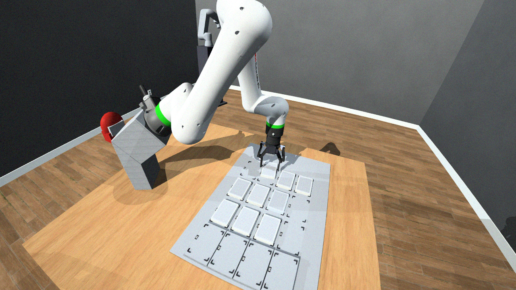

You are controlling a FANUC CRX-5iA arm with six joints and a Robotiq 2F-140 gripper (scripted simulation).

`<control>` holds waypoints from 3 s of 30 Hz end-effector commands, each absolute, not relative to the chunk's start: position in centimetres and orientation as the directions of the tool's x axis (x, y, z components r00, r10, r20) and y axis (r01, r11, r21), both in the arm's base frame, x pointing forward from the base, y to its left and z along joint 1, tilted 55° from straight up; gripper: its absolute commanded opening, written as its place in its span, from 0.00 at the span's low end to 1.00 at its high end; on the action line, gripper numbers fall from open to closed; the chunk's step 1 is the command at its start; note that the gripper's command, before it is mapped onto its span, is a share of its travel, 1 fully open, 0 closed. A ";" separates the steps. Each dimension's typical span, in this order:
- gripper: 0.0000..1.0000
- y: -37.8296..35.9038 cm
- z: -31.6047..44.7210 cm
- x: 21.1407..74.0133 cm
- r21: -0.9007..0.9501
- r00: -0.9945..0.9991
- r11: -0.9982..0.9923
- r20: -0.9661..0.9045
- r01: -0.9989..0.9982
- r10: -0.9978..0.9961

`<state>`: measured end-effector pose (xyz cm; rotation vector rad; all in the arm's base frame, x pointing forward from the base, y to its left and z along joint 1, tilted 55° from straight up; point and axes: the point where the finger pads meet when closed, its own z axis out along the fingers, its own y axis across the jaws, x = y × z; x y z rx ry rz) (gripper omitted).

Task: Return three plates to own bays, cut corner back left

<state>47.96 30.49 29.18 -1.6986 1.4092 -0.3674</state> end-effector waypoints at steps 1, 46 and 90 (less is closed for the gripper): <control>0.70 30.5 29.3 48.0 -0.765 0.315 0.024 -0.294 -0.644 -0.903; 0.65 31.3 28.1 49.4 -0.765 0.315 0.024 -0.294 -0.644 -0.903; 0.60 31.3 28.1 49.3 -0.765 0.315 0.024 -0.293 -0.644 -0.903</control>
